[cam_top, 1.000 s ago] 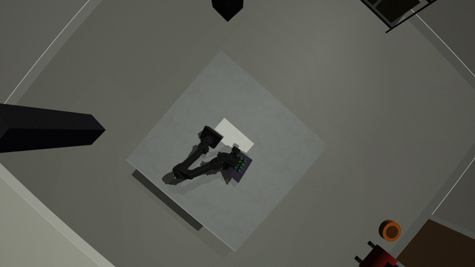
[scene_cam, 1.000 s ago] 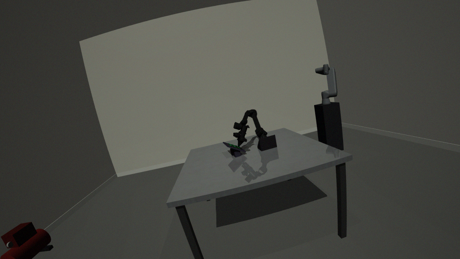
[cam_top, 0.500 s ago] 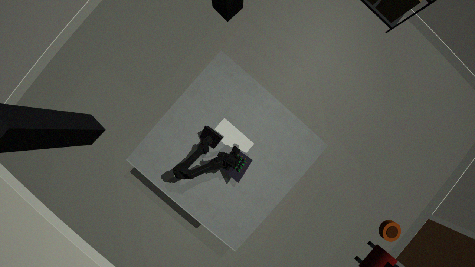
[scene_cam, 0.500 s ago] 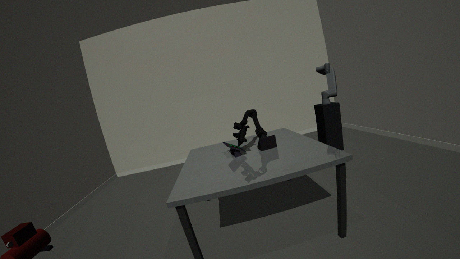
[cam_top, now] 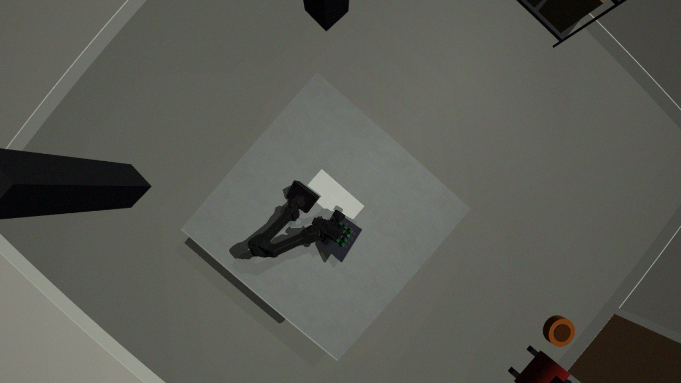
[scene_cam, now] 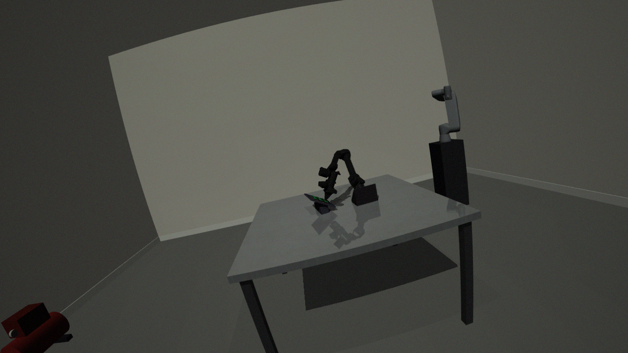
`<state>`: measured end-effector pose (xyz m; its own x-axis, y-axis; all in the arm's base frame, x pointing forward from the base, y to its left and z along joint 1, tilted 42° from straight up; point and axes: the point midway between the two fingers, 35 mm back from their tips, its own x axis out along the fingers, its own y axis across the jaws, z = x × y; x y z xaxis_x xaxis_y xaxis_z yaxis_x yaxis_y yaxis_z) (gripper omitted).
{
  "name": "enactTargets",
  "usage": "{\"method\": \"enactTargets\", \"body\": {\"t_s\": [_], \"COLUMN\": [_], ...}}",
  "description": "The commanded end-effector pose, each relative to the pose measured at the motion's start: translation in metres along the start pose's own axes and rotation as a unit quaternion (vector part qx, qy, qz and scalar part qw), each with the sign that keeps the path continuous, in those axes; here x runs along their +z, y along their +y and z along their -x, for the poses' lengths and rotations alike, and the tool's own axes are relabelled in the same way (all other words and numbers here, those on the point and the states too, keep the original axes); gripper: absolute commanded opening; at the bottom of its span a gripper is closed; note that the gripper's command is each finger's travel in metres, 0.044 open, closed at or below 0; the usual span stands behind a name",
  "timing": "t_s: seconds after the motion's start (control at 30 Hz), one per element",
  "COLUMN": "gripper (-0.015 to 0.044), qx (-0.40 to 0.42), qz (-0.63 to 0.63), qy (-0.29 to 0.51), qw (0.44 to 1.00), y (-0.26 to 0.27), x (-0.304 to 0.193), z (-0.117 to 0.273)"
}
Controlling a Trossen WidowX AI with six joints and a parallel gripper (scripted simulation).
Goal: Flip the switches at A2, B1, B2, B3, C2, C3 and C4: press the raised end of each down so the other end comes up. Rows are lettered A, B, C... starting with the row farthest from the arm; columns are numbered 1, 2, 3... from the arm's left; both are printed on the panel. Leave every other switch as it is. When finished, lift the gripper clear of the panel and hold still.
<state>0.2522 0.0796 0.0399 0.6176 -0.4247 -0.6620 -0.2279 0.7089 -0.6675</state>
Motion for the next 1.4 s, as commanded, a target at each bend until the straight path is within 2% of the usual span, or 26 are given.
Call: {"method": "enactTargets", "body": {"t_s": [0.0,0.13,0.2,0.63,0.8,1.37], "gripper": [0.0,0.0,0.0,0.0,0.0,0.0], "qx": [0.002,0.005,0.005,0.004,0.003,0.003], "qz": [0.0,0.002,0.003,0.004,0.003,0.003], "qy": [-0.001,-0.008,-0.01,-0.01,-0.023,-0.024], "qw": [1.0,1.0,1.0,1.0,1.0,1.0], "y": [0.001,0.002,0.001,-0.028,-0.028,-0.028], "x": [0.0,-0.002,-0.003,-0.022,-0.021,-0.021], "z": [0.008,0.056,0.065,0.062,0.03,0.011]}}
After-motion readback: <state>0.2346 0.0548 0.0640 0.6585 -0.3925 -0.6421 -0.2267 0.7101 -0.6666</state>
